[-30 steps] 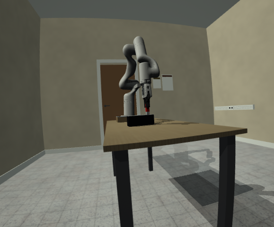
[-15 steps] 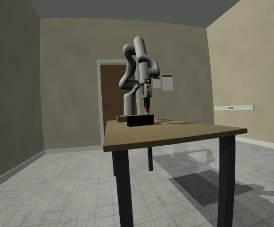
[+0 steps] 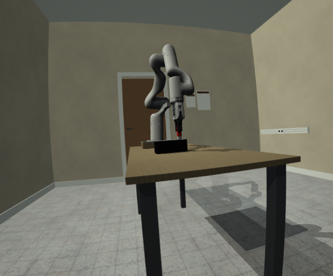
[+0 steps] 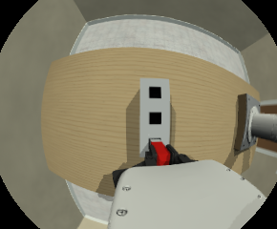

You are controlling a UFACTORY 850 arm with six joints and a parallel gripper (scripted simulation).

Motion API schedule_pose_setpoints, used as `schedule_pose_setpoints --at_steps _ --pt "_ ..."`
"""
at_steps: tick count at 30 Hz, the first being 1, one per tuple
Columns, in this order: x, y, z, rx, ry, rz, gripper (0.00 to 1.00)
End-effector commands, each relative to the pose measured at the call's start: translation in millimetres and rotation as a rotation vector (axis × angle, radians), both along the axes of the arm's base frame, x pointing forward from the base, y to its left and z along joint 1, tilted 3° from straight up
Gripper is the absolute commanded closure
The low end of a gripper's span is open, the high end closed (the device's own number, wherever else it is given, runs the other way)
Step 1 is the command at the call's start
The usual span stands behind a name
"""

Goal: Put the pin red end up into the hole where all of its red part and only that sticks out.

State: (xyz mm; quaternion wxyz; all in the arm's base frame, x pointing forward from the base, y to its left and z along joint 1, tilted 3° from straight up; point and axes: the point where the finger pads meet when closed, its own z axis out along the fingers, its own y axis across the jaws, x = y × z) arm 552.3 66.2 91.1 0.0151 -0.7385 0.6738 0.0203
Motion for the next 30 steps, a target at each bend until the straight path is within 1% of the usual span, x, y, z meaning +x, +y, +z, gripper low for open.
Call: schedule_pose_setpoints --at_steps 1,24,25,30 --pt "0.9 0.1 0.7 0.0 -0.002 0.0 1.0" --pt "1.3 0.1 0.7 0.0 -0.002 0.0 1.0" --pt "1.8 0.3 -3.3 0.0 -0.002 0.0 1.0" --pt "1.8 0.3 -3.3 0.0 -0.002 0.0 1.0"
